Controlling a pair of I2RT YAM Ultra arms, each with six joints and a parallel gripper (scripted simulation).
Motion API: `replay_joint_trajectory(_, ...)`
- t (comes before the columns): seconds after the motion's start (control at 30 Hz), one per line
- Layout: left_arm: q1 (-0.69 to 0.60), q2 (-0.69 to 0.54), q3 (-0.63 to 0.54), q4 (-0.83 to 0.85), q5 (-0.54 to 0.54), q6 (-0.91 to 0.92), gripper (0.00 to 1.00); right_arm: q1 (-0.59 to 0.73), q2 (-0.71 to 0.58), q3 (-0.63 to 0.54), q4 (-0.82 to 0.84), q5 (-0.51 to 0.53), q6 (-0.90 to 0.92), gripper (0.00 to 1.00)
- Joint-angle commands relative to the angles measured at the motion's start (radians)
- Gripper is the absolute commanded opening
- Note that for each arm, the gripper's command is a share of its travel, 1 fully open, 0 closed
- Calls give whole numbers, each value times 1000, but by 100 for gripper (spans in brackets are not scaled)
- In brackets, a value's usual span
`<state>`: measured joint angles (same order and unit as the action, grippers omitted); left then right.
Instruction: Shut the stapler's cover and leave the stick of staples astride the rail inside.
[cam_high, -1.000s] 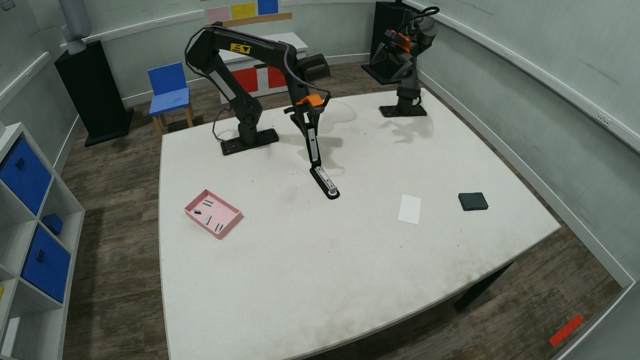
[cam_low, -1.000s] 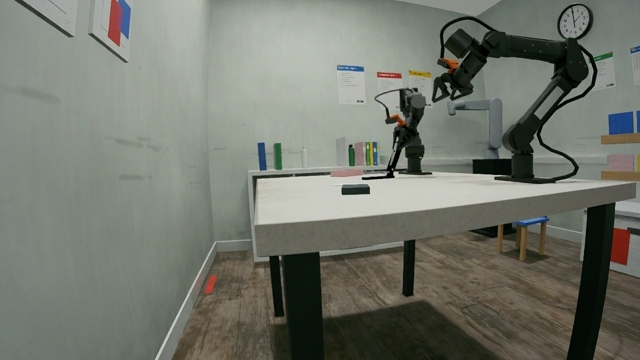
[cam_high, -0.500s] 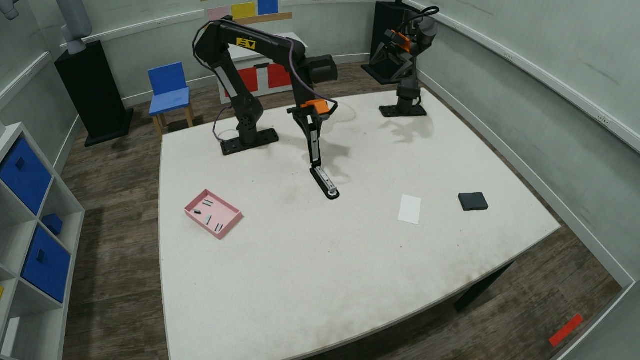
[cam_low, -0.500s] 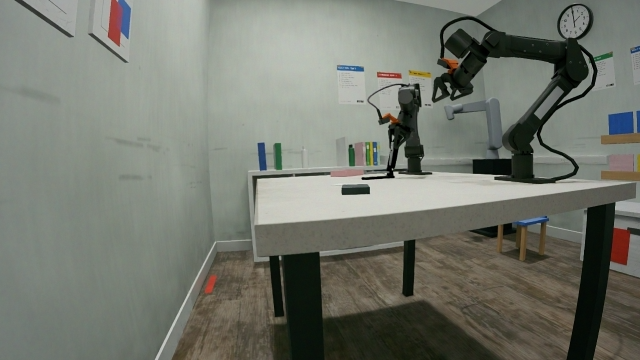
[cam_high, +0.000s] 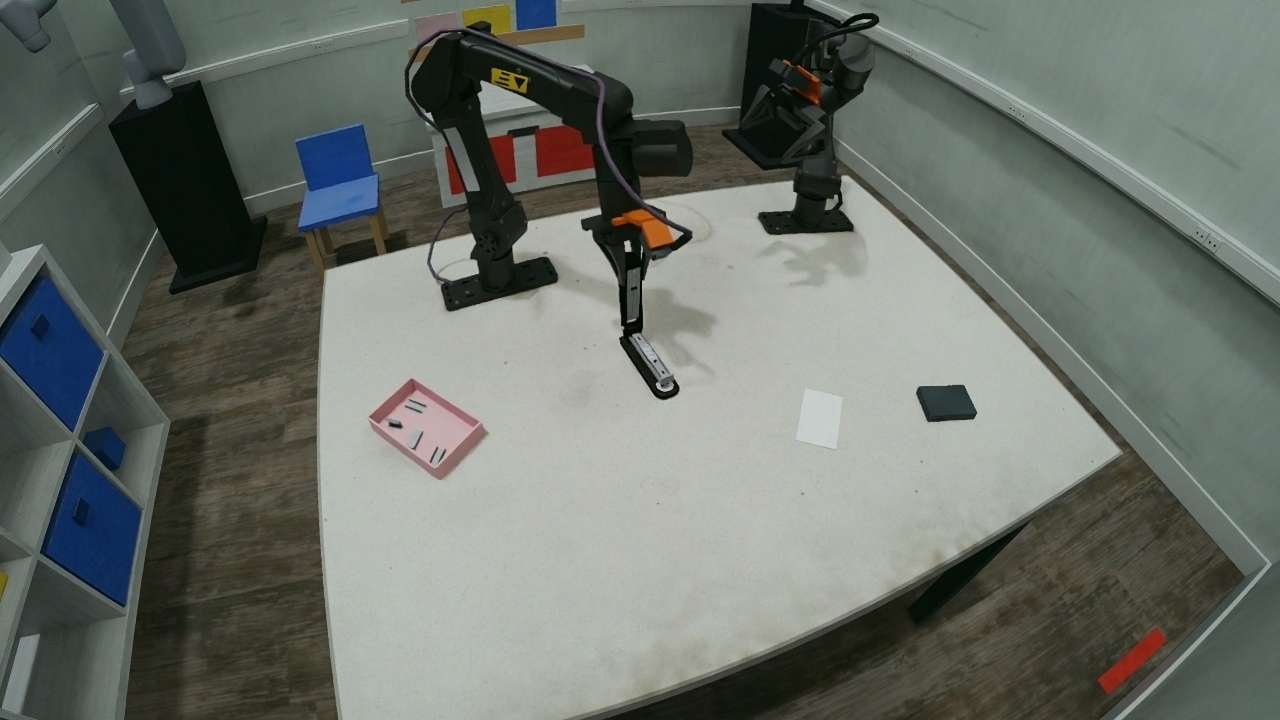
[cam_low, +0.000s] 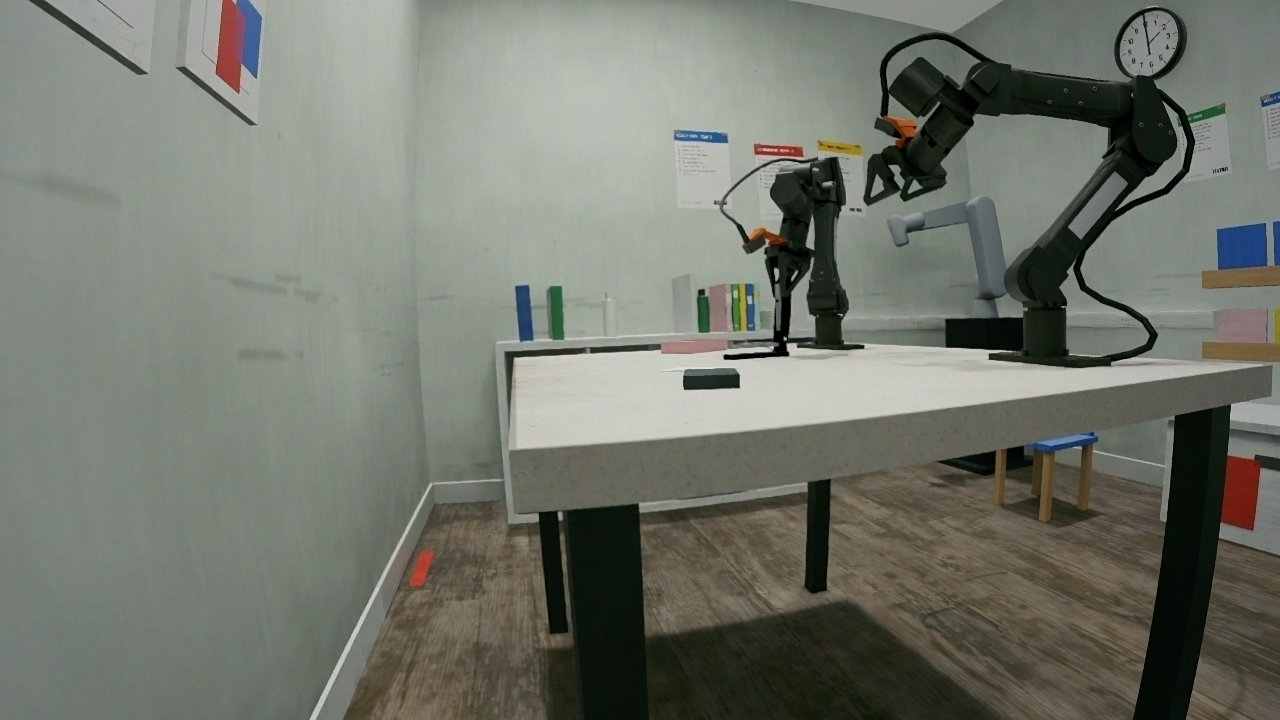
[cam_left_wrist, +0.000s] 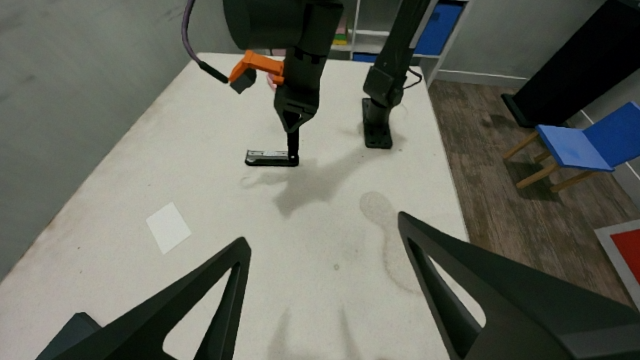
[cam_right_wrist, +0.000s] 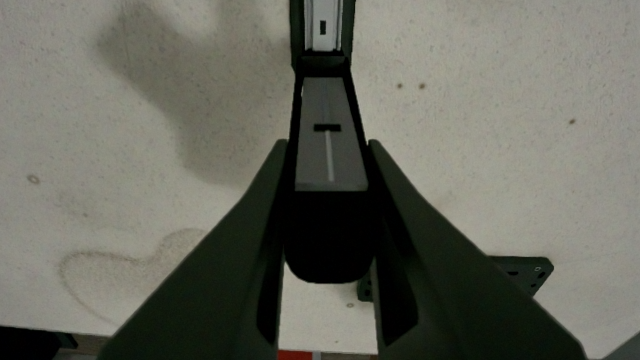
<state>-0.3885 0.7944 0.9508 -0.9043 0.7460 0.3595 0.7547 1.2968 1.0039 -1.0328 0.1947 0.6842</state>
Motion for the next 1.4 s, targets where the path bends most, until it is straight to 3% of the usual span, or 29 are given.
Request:
replay_joint_trajectory(0.0, 8, 2, 34, -7, 21, 8, 100, -41, 48, 63, -44, -42, -46, 0)
replay_joint_trajectory(1.07, 8, 2, 34, -7, 21, 8, 100, -237, 443, 448, -339, -255, -228, 0)
replay_joint_trajectory(1.37, 8, 2, 34, -7, 21, 8, 100, -240, 456, 461, -351, -252, -232, 0)
